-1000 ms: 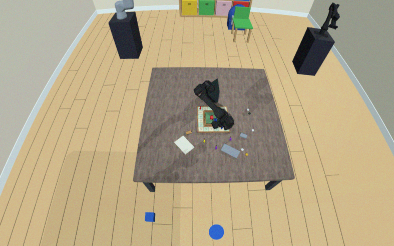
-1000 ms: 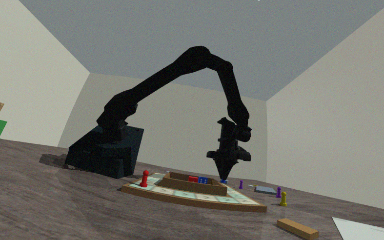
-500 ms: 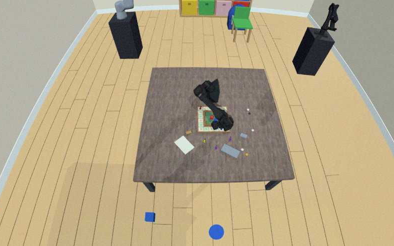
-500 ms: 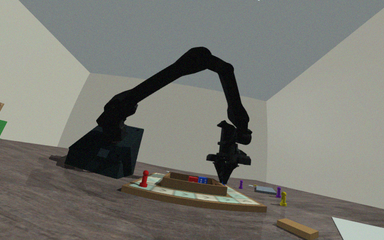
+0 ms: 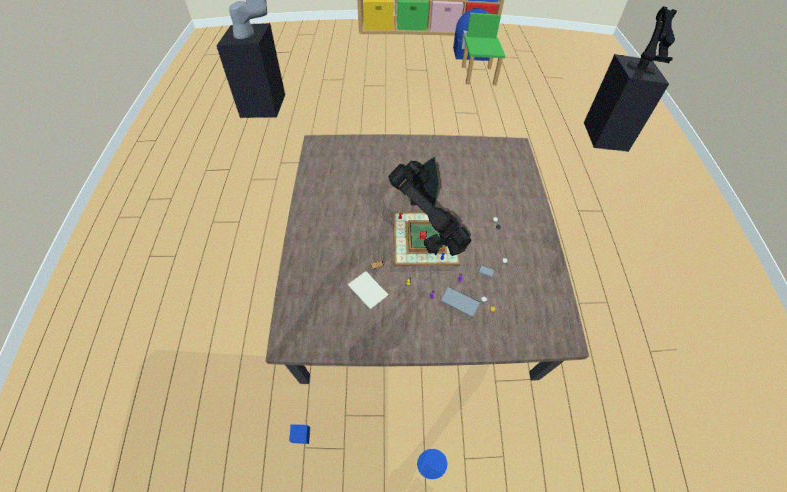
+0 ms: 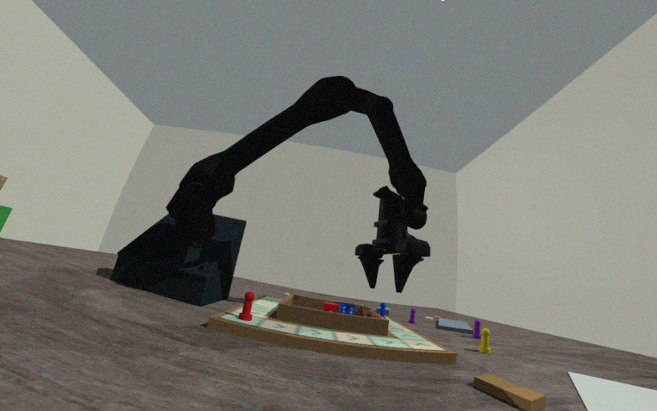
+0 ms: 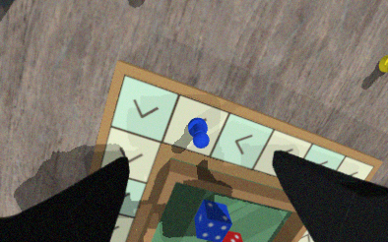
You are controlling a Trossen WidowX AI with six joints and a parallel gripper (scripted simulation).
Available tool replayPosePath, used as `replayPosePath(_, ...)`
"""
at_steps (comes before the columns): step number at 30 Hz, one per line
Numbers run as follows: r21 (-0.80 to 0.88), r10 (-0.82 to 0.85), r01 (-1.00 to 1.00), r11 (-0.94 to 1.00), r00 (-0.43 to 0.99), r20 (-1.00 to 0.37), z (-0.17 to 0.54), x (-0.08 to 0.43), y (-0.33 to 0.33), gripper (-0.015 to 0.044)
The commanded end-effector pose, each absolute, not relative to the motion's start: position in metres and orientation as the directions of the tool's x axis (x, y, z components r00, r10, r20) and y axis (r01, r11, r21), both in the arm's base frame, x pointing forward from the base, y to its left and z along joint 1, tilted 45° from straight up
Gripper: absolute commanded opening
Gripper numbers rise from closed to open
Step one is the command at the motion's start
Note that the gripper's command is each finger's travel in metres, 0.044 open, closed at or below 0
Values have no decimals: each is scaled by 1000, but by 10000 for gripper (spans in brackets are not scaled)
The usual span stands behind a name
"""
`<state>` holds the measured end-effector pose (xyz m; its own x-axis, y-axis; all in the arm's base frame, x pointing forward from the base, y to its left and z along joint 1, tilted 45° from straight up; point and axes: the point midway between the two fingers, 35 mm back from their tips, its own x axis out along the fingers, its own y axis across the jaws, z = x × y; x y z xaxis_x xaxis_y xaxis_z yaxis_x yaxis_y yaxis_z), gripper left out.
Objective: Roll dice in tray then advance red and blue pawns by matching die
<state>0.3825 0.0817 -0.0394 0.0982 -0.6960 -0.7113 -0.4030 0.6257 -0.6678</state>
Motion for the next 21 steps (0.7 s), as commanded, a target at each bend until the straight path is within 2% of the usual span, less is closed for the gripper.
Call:
replayPosePath(1,-667,-694,-391,634,93,-714,-31,380,85,440)
replayPosePath(8,-679,-684,-261,686,90,-724,17,295,102,440)
replayPosePath(14,-694,-689,-126,709,84,-720,49,209,88,440)
replayPosePath(15,-686,-682,-195,701,95,-725,35,251,101,440)
replayPosePath(21,-686,-682,-195,701,95,-725,35,251,101,440)
